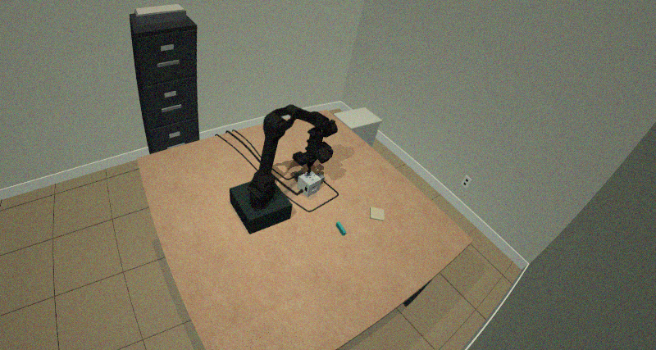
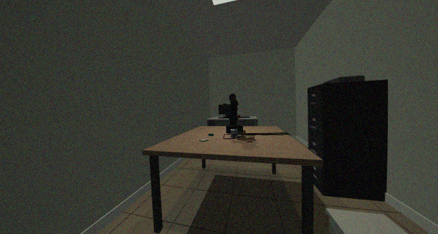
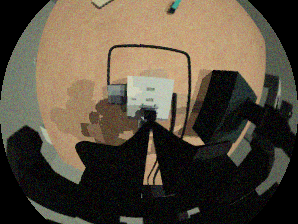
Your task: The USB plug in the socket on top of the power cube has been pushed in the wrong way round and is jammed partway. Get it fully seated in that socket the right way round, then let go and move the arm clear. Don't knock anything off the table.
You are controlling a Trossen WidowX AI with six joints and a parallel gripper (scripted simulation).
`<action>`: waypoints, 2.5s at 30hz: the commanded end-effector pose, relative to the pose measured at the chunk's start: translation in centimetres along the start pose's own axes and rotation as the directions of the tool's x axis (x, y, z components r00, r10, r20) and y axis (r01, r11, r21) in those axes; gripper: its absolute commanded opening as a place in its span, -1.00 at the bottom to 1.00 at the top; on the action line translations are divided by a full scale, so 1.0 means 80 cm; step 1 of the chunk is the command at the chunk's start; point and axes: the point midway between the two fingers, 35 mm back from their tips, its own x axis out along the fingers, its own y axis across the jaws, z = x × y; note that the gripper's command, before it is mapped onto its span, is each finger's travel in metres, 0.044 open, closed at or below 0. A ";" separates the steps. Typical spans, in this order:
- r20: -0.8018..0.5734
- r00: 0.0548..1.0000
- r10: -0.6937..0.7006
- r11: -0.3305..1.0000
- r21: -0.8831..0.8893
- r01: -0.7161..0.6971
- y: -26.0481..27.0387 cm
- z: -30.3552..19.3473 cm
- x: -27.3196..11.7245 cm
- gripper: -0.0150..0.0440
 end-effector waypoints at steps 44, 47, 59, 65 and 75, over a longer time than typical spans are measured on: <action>-0.041 0.999 0.000 1.000 -0.010 0.000 0.000 -0.005 0.008 -0.49; -0.042 0.999 0.000 1.000 -0.010 0.000 0.000 -0.005 0.008 -0.49; -0.042 0.999 0.000 1.000 -0.010 0.000 0.000 -0.005 0.010 -0.49; -0.042 0.999 0.000 1.000 -0.010 0.000 0.000 -0.005 0.011 -0.49; -0.042 0.999 0.000 1.000 -0.010 0.000 0.000 -0.005 0.012 -0.49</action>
